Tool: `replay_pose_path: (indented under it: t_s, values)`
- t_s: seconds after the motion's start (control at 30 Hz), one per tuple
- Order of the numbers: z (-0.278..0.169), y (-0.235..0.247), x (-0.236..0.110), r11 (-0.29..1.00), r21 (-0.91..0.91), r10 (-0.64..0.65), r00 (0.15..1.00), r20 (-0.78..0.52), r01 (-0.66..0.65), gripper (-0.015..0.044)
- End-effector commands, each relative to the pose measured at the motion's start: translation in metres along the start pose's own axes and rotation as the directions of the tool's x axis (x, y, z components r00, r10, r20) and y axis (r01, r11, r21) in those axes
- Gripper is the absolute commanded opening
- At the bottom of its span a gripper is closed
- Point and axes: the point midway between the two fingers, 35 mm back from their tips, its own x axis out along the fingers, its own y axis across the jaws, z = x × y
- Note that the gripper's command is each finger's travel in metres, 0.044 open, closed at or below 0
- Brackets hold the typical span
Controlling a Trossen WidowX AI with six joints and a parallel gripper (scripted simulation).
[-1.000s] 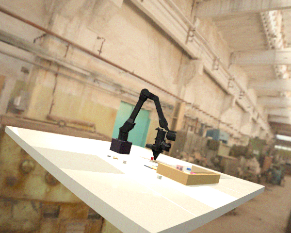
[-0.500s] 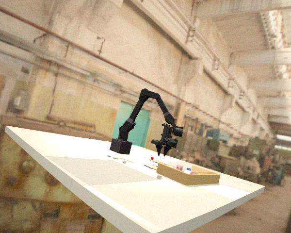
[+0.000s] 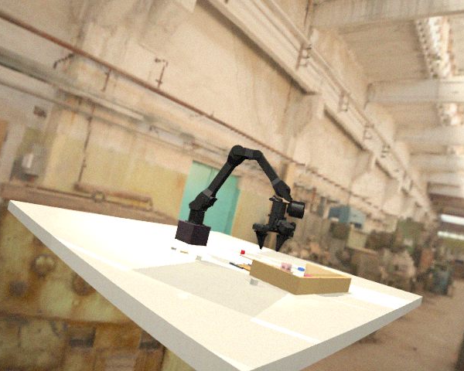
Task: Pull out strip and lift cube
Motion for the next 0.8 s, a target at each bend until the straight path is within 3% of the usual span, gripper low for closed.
replay_pose_path:
  t_s: [0.0,0.73,0.77]
  values:
    - [0.015,0.001,-0.001,1.0,-0.002,-0.002,1.0,-0.002,0.002,0.044]
    - [0.107,0.007,-0.01,1.0,-0.002,-0.002,1.0,0.006,0.002,0.044]
    - [0.107,0.007,-0.01,1.0,-0.002,-0.002,1.0,0.006,0.002,0.0414]
